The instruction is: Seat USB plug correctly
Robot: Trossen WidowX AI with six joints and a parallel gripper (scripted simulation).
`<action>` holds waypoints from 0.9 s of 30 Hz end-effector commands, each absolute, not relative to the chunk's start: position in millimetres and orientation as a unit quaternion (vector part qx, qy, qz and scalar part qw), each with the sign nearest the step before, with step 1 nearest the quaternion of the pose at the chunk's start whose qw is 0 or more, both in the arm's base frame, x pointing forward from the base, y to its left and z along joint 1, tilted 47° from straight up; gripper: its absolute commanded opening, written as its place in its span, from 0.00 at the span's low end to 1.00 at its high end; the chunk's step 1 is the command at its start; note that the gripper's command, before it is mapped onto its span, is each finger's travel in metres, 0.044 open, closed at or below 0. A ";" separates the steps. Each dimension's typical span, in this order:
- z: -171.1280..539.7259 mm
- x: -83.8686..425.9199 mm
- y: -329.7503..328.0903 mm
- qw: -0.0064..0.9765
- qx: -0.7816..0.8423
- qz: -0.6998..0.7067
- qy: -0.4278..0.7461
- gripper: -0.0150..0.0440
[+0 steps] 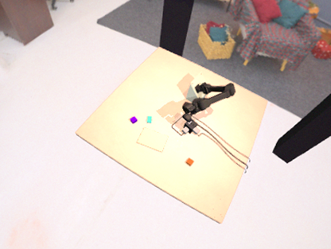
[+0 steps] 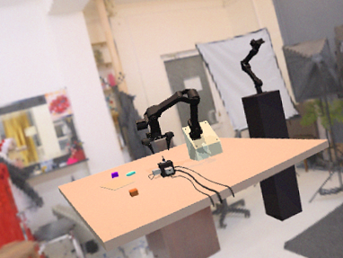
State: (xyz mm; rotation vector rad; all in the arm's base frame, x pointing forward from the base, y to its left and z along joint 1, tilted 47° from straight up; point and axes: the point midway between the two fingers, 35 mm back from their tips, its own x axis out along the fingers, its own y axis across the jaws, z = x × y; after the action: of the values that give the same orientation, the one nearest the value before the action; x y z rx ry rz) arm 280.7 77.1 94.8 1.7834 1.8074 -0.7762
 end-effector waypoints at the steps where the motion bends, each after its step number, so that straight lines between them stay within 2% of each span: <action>1: 92.5 279.5 79.2 0.241 0.651 -0.285 0.661 1.00; 27: 75.1 278.4 97.4 0.241 0.651 -0.285 0.661 1.00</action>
State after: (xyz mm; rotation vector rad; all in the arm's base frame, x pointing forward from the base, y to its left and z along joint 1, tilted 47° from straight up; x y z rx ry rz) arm 280.4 95.9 77.7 1.7777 1.8024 -0.7725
